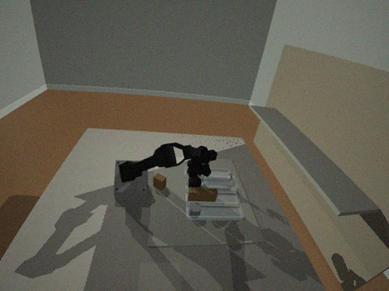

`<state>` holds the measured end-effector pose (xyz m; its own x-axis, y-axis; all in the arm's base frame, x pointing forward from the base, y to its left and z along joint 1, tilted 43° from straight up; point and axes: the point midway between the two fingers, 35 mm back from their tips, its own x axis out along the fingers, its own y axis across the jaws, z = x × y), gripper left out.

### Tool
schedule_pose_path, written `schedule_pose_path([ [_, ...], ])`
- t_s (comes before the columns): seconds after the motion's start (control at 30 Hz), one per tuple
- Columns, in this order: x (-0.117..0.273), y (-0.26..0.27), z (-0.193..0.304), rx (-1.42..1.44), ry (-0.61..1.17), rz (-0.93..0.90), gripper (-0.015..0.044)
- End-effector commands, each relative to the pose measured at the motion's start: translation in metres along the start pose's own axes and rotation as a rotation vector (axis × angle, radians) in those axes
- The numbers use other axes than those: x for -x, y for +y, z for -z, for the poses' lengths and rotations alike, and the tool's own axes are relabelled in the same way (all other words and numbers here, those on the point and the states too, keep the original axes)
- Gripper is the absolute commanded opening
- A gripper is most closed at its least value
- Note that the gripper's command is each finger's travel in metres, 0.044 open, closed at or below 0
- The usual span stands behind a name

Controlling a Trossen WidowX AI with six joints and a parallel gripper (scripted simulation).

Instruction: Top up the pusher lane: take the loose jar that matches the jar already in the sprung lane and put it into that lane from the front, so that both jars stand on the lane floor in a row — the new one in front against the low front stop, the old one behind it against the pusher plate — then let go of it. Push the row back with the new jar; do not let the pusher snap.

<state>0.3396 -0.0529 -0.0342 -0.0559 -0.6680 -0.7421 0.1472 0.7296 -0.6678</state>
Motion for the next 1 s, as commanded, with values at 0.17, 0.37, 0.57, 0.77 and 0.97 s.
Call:
schedule_pose_path([
  [0.17, -0.0043, -0.0027, -0.0035, -0.011, -0.011, 0.007, 0.0],
  [0.37, -0.0062, -0.0028, -0.0031, -0.011, -0.011, 0.008, 0.0],
  [0.57, -0.0063, -0.0028, -0.0026, -0.011, -0.011, 0.008, 0.0],
  [0.77, -0.0063, -0.0028, -0.0016, -0.011, -0.011, 0.008, 0.0],
  [0.97, -0.0063, -0.0027, -0.0006, -0.011, -0.011, 0.008, 0.0],
])
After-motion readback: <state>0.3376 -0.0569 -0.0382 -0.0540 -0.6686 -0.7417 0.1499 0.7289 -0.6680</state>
